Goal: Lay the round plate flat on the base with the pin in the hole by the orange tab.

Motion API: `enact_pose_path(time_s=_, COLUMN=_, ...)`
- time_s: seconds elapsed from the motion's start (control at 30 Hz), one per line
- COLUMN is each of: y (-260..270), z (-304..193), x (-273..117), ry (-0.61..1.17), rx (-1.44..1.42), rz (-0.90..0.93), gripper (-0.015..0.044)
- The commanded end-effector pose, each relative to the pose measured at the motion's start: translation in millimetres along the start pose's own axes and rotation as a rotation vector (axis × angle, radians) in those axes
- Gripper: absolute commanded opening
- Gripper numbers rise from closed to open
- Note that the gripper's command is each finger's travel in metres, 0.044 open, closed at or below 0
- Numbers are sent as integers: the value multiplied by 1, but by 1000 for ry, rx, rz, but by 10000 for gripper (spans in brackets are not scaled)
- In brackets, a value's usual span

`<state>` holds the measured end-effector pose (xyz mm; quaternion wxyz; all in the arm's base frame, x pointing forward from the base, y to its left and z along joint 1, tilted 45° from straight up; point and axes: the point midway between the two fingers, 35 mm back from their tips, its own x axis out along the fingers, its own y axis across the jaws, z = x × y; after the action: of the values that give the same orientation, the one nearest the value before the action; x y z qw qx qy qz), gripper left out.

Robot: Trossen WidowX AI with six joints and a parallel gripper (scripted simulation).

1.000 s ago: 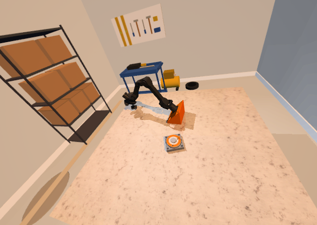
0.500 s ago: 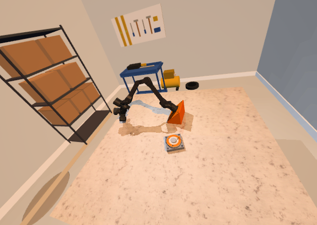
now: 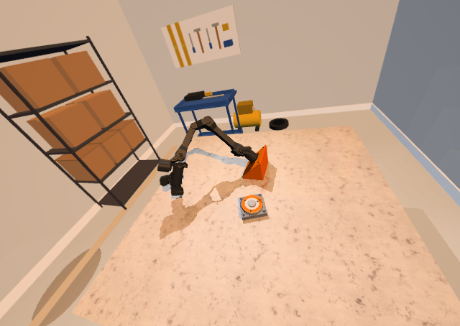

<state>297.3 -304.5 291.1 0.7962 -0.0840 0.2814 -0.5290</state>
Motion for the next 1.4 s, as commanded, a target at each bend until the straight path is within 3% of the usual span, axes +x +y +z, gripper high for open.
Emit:
enact_pose_path(time_s=0.0, y=53, z=-13, x=-7, ry=49, rx=-25, rz=100, gripper=0)
enact_pose_path(time_s=0.2, y=157, z=-66, x=-34, ry=203, rx=-122, rz=295, gripper=0)
enact_pose_path(time_s=0.53, y=258, z=-154, x=-93, ry=378, rx=-316, rz=400, gripper=0)
enact_pose_path(time_s=0.63, y=286, z=-201, x=-127, ry=450, rx=-463, rz=403, gripper=0)
enact_pose_path(time_s=1.0, y=300, z=-327, x=-217, ry=510, rx=-910, rz=256, gripper=0)
enact_pose_path(time_s=1.2, y=297, z=-336, x=-222, ry=504, rx=-941, rz=238, gripper=0)
enact_pose_path(time_s=1.37, y=298, z=-347, x=-202, ry=504, rx=-940, rz=238, gripper=0)
